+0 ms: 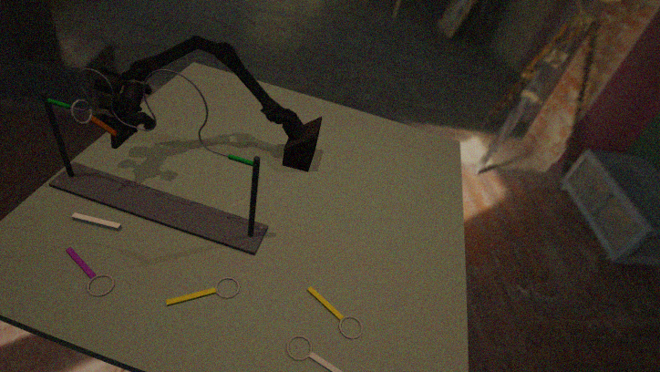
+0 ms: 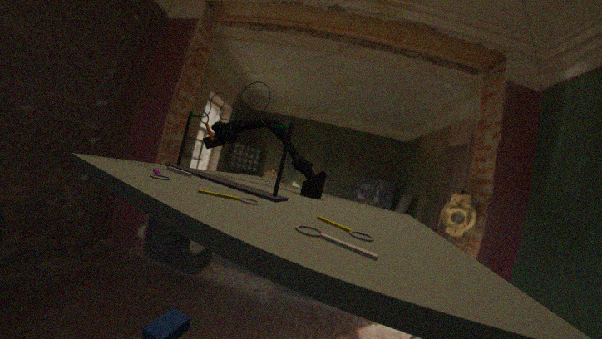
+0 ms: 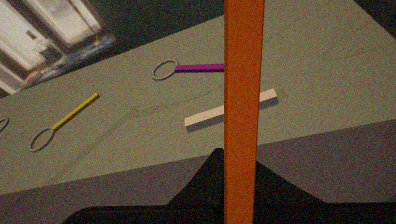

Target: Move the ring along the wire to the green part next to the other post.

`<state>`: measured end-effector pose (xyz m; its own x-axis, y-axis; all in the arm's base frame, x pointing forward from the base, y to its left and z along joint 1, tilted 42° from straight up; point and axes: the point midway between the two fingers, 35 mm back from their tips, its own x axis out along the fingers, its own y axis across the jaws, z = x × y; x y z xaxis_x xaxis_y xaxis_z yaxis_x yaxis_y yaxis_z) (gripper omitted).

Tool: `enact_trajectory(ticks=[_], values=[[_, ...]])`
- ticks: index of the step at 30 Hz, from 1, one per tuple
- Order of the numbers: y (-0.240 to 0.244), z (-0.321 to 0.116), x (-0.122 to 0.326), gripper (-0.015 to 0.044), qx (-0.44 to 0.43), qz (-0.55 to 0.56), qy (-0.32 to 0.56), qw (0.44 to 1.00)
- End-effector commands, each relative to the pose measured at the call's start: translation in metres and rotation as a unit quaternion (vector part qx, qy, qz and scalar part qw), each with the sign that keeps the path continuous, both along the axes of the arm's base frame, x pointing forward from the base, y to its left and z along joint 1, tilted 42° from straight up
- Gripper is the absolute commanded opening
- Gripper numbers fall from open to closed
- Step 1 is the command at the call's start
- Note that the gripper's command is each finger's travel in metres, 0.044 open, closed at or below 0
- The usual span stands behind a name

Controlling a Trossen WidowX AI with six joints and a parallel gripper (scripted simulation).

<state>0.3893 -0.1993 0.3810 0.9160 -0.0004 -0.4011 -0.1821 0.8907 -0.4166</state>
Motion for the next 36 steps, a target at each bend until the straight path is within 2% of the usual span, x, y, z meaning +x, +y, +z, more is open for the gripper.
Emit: enact_trajectory(ticks=[1, 17, 36], values=[[0.014, -0.002, -0.003, -0.015, 0.036, 0.007, 0.005, 0.999], [0.069, -0.013, -0.014, -0.015, 0.215, 0.019, 0.043, 0.976], [0.132, 0.001, -0.029, -0.015, 0.415, 0.032, 0.086, 0.905]])
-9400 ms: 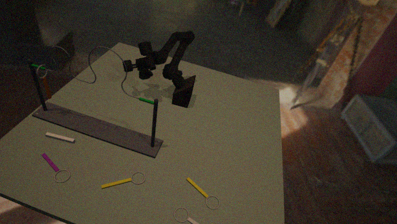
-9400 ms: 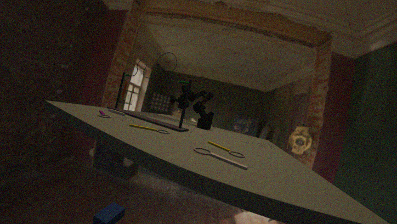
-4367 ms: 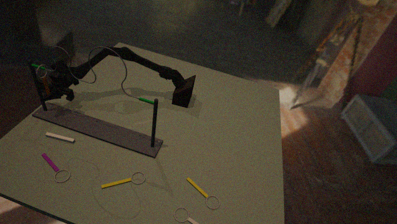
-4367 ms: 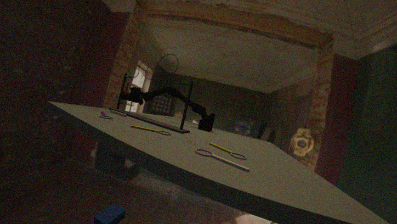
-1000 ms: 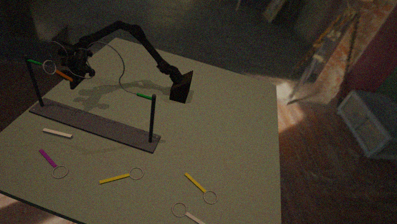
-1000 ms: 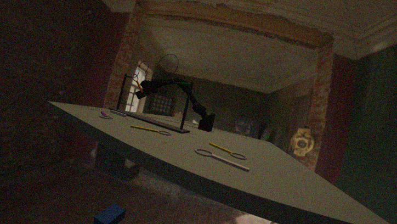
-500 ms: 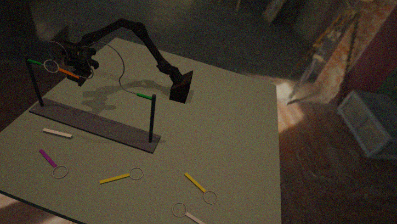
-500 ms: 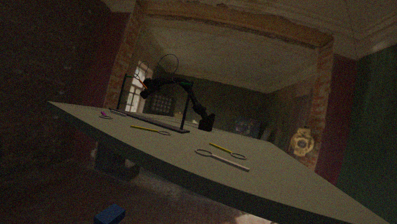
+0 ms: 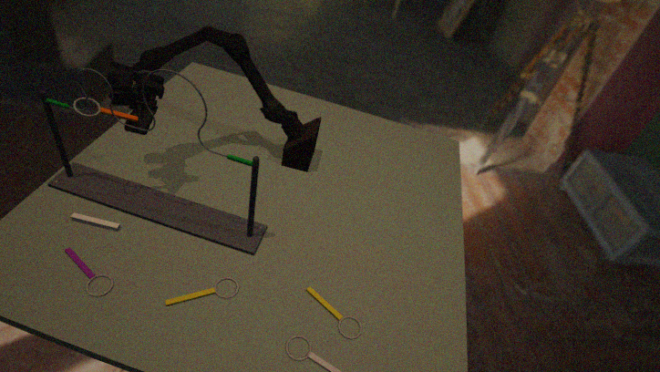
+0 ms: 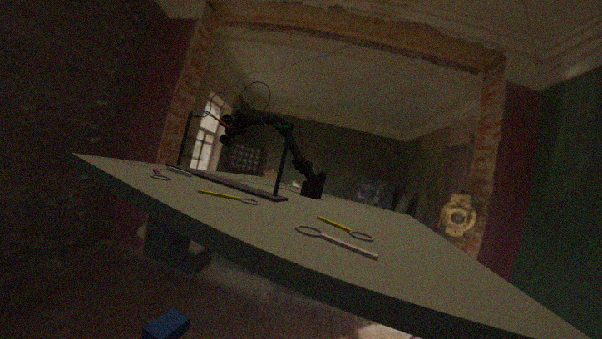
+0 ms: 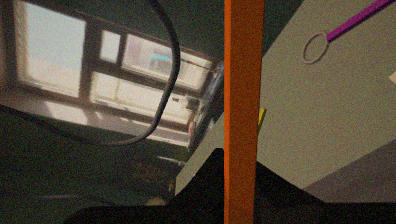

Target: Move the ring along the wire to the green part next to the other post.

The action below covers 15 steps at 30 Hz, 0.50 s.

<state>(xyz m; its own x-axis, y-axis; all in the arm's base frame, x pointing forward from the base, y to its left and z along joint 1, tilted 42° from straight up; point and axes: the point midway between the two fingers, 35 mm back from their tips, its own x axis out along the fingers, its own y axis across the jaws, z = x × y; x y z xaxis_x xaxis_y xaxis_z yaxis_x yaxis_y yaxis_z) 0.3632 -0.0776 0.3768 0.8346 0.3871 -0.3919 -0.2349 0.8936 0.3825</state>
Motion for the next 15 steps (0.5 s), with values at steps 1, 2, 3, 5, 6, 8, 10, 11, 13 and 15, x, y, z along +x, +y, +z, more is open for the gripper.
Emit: enact_trajectory(ticks=[1, 2, 3, 5, 6, 8, 10, 11, 13, 15], values=[[0.013, 0.007, -0.004, -0.015, 0.036, 0.006, 0.005, 0.999], [0.015, 0.008, -0.005, -0.015, 0.046, 0.007, 0.007, 0.999], [0.018, 0.009, -0.006, -0.015, 0.056, 0.007, 0.009, 0.998], [0.023, 0.013, -0.007, -0.015, 0.076, 0.009, 0.014, 0.997], [0.026, 0.014, -0.008, -0.015, 0.085, 0.009, 0.016, 0.996], [0.03, 0.017, -0.009, -0.015, 0.103, 0.01, 0.02, 0.994], [0.035, 0.021, -0.01, -0.015, 0.121, 0.011, 0.024, 0.992], [0.037, 0.022, -0.011, -0.015, 0.13, 0.012, 0.026, 0.991], [0.041, 0.026, -0.012, -0.015, 0.147, 0.013, 0.03, 0.989], [0.045, 0.03, -0.013, -0.015, 0.164, 0.014, 0.033, 0.986]])
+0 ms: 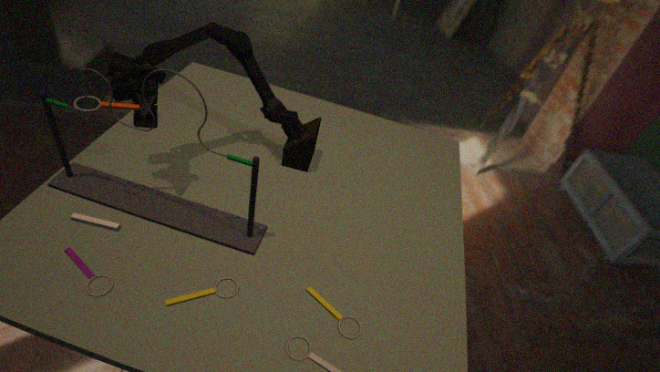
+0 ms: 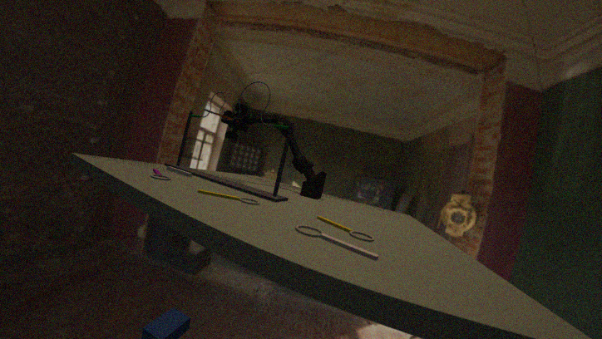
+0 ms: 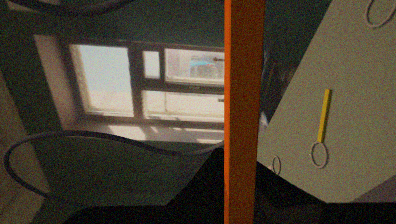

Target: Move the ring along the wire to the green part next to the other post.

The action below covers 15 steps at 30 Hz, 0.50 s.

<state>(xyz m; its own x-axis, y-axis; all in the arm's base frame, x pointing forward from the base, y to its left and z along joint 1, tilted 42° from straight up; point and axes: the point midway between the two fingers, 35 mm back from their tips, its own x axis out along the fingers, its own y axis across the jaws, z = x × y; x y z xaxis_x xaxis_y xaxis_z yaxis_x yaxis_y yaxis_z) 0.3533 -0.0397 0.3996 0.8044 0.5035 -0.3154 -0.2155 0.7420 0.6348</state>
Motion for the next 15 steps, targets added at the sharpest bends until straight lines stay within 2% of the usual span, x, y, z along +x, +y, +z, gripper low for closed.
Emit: enact_trajectory(ticks=[1, 15], values=[[0.009, 0.009, -0.004, -0.015, 0.029, 0.006, 0.003, 1.0], [0.029, 0.032, -0.01, -0.015, 0.123, 0.012, 0.024, 0.992]])
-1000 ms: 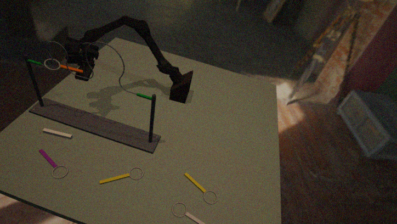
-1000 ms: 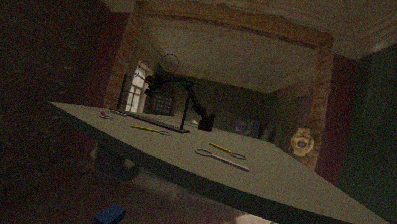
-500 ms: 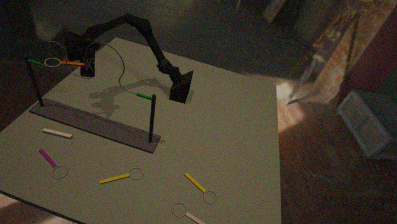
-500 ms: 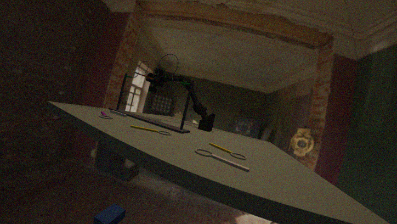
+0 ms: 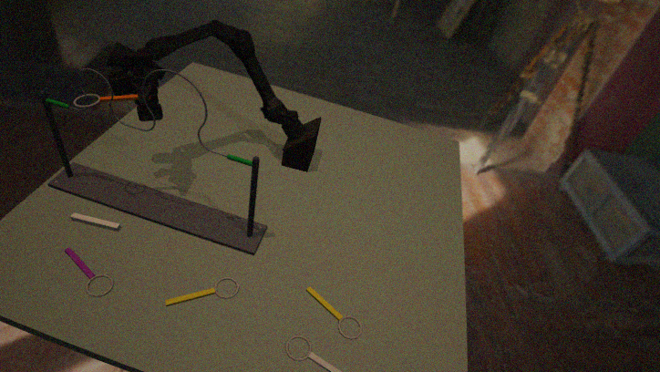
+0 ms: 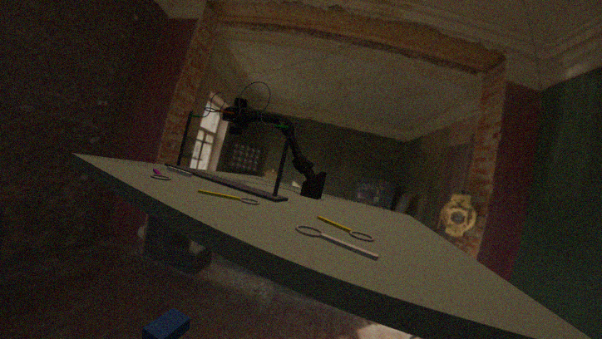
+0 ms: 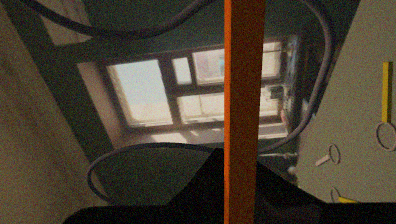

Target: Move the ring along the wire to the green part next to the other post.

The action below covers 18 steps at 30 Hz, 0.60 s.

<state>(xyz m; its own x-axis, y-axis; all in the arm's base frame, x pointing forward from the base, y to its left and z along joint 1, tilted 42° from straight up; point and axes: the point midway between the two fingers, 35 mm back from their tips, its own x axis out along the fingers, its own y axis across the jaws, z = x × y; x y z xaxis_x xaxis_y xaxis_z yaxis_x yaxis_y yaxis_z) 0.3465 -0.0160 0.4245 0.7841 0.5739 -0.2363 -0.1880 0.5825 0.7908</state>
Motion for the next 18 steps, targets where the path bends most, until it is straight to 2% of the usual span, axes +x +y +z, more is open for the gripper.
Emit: enact_trajectory(ticks=[1, 18], values=[[0.006, 0.008, -0.003, -0.015, 0.019, 0.006, 0.0, 1.0], [0.02, 0.034, -0.008, -0.015, 0.098, 0.011, 0.019, 0.995]])
